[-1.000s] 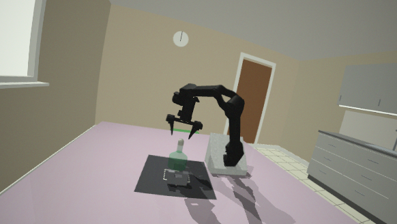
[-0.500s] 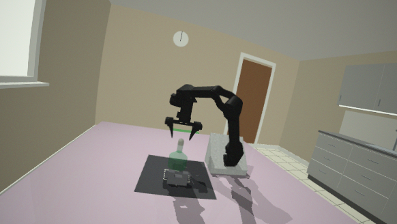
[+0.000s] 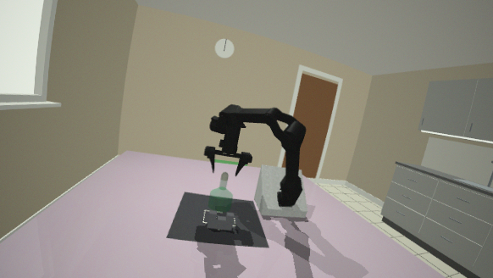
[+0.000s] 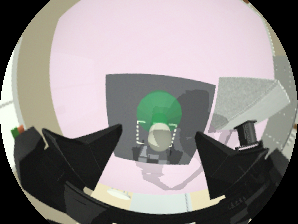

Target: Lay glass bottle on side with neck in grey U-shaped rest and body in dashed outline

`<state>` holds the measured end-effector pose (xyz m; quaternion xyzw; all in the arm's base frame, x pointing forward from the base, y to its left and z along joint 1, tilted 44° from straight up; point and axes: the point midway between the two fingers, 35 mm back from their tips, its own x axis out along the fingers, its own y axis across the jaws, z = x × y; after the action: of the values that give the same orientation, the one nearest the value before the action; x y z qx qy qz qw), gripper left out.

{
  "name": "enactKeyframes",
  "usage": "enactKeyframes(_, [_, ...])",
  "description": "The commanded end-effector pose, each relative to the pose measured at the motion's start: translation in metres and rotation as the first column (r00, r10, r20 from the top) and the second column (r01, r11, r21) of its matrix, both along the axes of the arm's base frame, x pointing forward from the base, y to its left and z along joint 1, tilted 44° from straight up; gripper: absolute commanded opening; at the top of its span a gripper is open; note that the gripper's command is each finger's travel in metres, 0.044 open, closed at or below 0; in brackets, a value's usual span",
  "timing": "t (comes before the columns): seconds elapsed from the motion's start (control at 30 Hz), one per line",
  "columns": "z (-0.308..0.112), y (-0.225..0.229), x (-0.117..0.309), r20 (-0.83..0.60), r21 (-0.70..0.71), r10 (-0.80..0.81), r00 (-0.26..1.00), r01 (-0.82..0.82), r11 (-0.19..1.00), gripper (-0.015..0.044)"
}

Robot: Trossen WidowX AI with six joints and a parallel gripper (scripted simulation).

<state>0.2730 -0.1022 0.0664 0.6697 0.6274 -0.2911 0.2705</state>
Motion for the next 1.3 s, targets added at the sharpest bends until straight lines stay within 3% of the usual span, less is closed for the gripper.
enactKeyframes(0.0, [0.0036,0.0058,-0.0005,-0.005,0.007,-0.001,1.0,0.001,1.0,0.044])
enactKeyframes(0.13, [0.0062,0.0088,-0.0005,-0.005,0.007,-0.001,1.0,0.001,1.0,0.044])
enactKeyframes(0.53, [0.0062,0.0088,-0.0005,-0.005,0.007,-0.001,1.0,0.001,1.0,0.0125])
enactKeyframes(1.27, [0.0069,0.0085,-0.0005,-0.002,0.003,0.002,1.0,-0.002,1.0,0.0117])
